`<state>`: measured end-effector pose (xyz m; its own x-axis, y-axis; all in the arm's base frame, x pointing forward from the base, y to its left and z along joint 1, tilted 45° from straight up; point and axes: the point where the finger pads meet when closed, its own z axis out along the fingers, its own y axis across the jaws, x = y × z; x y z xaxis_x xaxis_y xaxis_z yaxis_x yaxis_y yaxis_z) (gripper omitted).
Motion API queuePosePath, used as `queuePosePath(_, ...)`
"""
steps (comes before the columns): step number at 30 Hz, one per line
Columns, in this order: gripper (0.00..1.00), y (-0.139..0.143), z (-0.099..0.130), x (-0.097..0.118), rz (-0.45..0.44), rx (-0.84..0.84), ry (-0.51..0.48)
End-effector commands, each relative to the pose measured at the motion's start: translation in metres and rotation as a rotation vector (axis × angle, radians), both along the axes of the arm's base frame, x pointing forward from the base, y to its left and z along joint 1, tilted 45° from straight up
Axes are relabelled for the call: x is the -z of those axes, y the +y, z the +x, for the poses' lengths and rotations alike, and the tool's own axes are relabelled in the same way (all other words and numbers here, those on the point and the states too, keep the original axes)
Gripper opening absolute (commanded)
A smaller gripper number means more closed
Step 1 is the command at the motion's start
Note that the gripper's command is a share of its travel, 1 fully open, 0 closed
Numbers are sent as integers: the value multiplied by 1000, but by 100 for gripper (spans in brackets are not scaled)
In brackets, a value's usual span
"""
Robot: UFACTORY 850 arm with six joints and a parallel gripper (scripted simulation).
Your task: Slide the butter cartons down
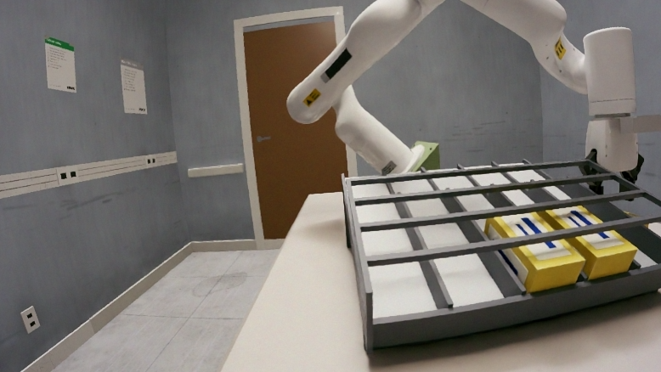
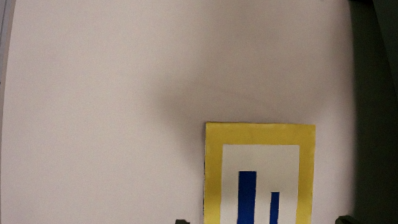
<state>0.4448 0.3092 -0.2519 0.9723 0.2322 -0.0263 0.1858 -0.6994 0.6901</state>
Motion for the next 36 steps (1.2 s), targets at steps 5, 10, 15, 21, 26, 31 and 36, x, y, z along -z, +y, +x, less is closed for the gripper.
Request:
queuePosePath(5, 90, -15, 3, 16, 0, 0, 0)
queuePosePath(10, 90, -21, 4, 22, 0, 0, 0)
queuePosePath(15, 90, -42, 8, 43, 0, 0, 0)
queuePosePath(21, 90, -42, 8, 43, 0, 0, 0)
queuePosePath(26, 90, -42, 8, 43, 0, 0, 0)
queuePosePath(31, 0, -41, 9, 43, 0, 0, 0)
queuePosePath(36, 0, -41, 9, 43, 0, 0, 0)
